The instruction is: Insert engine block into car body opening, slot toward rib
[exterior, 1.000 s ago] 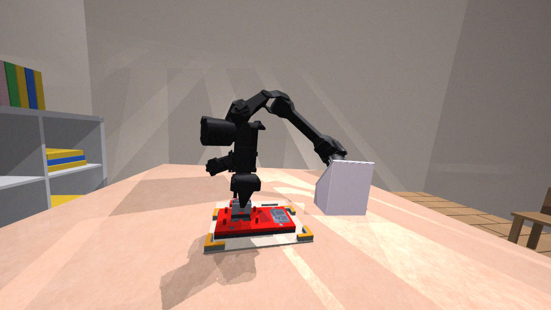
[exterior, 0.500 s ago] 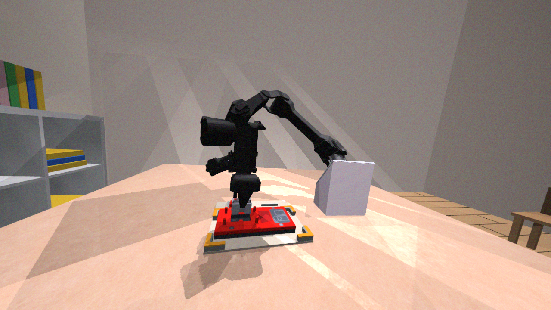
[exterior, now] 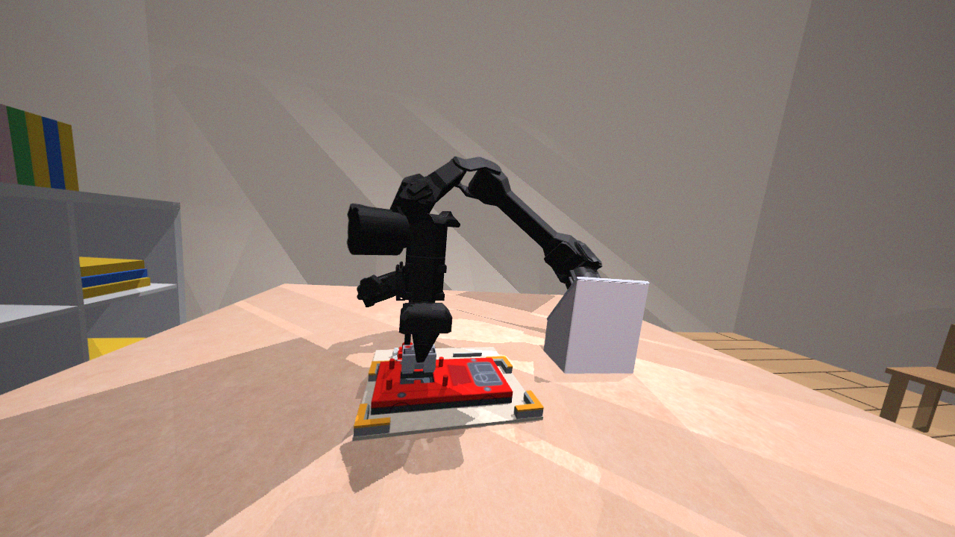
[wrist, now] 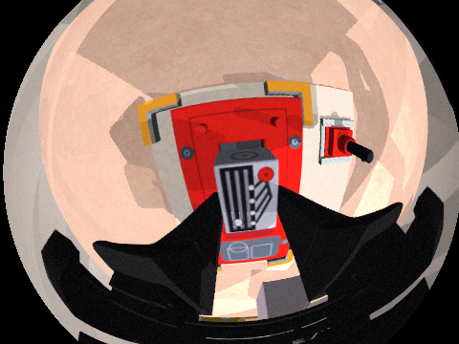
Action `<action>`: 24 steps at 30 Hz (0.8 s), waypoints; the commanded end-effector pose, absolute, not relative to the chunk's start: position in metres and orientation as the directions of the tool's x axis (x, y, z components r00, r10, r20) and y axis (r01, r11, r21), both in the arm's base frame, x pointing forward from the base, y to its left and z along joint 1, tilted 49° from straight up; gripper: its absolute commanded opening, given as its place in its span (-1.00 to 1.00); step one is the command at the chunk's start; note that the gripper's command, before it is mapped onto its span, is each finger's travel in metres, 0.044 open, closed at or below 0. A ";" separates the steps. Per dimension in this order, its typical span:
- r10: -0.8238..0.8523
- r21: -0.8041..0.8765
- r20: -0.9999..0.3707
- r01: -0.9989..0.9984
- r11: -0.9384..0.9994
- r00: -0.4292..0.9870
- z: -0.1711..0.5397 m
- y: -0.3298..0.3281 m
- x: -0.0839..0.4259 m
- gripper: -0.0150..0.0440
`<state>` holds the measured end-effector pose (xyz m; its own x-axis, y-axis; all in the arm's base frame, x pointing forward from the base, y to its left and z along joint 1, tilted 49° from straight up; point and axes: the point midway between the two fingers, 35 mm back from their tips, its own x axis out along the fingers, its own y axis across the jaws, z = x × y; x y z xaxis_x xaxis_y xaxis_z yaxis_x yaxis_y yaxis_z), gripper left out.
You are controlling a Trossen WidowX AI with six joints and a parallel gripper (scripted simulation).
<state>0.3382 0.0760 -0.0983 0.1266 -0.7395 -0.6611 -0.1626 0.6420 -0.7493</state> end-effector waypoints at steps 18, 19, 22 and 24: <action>-0.739 -0.749 -0.661 -0.162 0.642 0.129 -0.103 0.071 0.340 0.04; -0.739 -0.749 -0.661 -0.162 0.642 0.129 -0.103 0.071 0.340 0.04; -0.739 -0.749 -0.661 -0.163 0.642 0.129 -0.104 0.070 0.340 0.04; -0.739 -0.749 -0.661 -0.163 0.642 0.129 -0.104 0.069 0.340 0.04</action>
<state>0.3392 0.0701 -0.1037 0.1251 -0.7376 -0.6635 -0.1609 0.6448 -0.7472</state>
